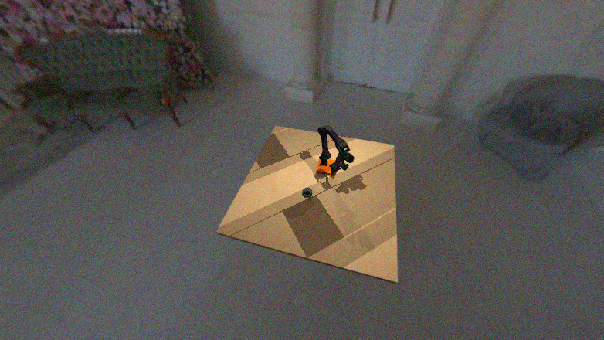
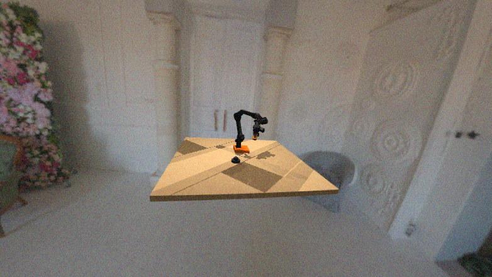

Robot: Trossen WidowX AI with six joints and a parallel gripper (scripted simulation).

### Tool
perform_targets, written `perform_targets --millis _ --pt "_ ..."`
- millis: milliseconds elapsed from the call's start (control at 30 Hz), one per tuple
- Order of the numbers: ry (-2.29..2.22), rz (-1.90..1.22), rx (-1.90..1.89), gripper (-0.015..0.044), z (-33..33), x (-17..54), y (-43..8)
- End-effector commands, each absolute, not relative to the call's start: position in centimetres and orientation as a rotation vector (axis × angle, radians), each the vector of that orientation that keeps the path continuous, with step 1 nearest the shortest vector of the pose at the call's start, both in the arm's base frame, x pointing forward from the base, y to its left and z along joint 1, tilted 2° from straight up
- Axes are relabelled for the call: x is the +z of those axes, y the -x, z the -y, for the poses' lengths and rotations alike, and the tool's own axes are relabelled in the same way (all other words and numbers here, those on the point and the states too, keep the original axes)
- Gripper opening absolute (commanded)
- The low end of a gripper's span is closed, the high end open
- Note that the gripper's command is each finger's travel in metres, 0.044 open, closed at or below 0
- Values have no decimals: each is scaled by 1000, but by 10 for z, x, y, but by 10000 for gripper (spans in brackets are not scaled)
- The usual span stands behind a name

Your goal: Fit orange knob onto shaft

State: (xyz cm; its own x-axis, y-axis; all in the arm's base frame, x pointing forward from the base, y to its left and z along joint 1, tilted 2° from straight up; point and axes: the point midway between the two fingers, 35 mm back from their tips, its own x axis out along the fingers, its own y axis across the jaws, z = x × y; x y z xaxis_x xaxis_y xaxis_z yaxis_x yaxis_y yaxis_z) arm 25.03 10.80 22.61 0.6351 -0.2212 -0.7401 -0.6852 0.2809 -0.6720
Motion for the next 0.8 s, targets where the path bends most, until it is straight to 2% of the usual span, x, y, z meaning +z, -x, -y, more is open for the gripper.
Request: perform_targets --millis 0,767 --pt "1301 -811 299 0 -106 237 -245" --pt "1384 -642 104 0 -104 249 -234"
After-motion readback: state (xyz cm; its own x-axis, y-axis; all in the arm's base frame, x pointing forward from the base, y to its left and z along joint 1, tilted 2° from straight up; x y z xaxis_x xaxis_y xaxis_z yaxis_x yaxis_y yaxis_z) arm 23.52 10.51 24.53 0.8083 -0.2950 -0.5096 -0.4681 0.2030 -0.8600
